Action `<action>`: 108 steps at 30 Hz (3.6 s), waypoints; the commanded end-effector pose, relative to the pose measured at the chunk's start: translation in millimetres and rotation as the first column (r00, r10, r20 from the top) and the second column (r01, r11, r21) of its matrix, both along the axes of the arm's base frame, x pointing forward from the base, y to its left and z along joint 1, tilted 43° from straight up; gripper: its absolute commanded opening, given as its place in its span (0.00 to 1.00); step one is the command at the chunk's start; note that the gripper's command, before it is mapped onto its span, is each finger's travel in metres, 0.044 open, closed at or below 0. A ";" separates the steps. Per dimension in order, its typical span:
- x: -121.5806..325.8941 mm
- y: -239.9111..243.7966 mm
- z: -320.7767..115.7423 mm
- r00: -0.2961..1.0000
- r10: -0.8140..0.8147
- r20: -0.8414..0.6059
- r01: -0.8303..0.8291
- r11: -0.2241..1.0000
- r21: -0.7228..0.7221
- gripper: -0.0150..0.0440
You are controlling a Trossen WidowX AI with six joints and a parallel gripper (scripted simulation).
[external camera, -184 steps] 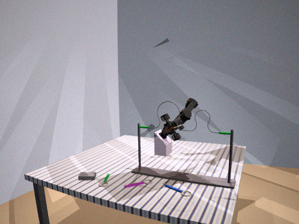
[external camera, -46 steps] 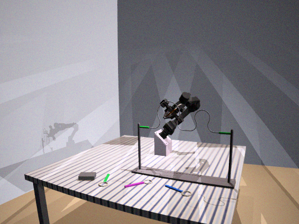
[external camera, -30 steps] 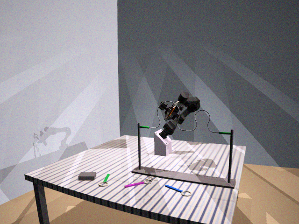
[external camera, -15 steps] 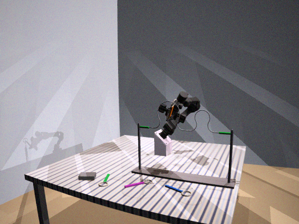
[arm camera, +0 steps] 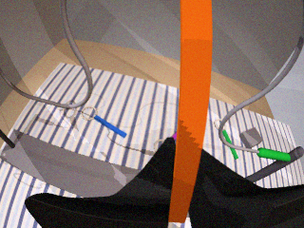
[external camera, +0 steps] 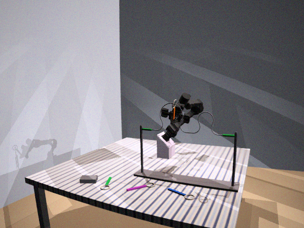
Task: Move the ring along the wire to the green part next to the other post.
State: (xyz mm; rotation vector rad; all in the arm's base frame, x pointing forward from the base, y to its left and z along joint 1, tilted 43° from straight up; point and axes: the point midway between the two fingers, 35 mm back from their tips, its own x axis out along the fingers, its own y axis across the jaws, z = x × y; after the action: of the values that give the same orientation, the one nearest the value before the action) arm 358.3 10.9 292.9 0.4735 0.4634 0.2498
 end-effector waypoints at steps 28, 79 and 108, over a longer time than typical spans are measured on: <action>-0.2 13.9 11.2 1.000 0.001 -0.003 0.001 0.904 0.427 0.00; -0.6 23.5 38.8 1.000 0.007 -0.009 0.006 0.402 0.916 0.00; -0.8 19.8 55.4 1.000 0.014 -0.010 0.010 0.006 1.000 0.00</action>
State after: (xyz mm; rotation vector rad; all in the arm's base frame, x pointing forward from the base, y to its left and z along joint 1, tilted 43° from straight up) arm 357.5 32.2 346.5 1.9517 0.2165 0.5864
